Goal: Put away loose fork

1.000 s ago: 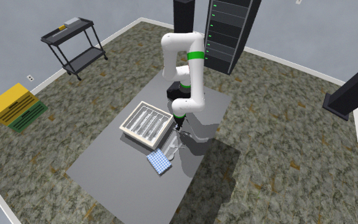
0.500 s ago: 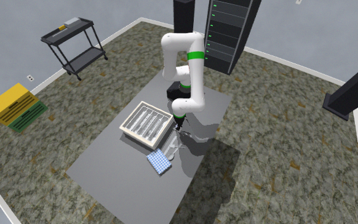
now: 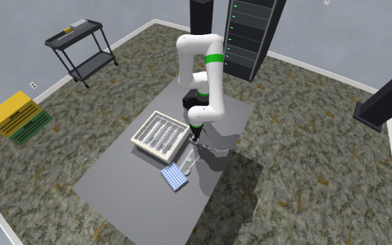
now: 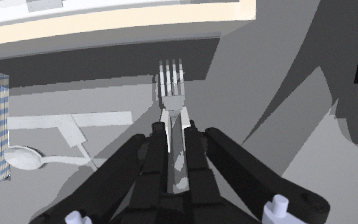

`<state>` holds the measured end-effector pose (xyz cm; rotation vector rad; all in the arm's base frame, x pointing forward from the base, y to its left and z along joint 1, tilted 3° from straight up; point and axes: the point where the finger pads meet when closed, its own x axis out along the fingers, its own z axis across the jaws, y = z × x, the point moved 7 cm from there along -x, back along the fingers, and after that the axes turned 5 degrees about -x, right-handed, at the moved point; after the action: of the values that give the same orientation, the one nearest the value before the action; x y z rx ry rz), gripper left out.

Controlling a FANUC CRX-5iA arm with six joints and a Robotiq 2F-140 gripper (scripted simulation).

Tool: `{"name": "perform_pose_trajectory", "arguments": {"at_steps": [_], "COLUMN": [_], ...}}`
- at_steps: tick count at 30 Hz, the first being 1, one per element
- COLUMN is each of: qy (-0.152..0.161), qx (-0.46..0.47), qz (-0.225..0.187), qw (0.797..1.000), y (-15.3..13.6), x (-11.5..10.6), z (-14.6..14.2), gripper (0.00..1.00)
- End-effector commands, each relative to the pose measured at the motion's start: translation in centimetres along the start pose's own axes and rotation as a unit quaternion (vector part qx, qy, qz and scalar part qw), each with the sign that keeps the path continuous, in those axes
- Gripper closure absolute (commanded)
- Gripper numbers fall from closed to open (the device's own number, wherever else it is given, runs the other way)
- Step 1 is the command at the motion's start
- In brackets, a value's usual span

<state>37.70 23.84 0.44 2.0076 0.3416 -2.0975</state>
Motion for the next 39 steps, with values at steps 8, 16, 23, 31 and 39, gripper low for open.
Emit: {"name": "perform_pose_trajectory", "arguments": {"at_steps": [8,16,23,31,39], "qy": [0.0,0.0,0.0,0.0,0.0], "qx": [0.0,0.0,0.0,0.0,0.0], "qz": [0.0,0.0,0.0,0.0,0.0], "qw": [1.0,1.0,1.0,1.0,1.0], "y": [0.0,0.0,0.0,0.0,0.0], "x": [-4.2,-7.5,-11.3,-14.1,-15.7], "z": [0.0,0.0,0.0,0.0,0.0], "gripper": [0.98,0.98,0.98,0.98,0.98]}}
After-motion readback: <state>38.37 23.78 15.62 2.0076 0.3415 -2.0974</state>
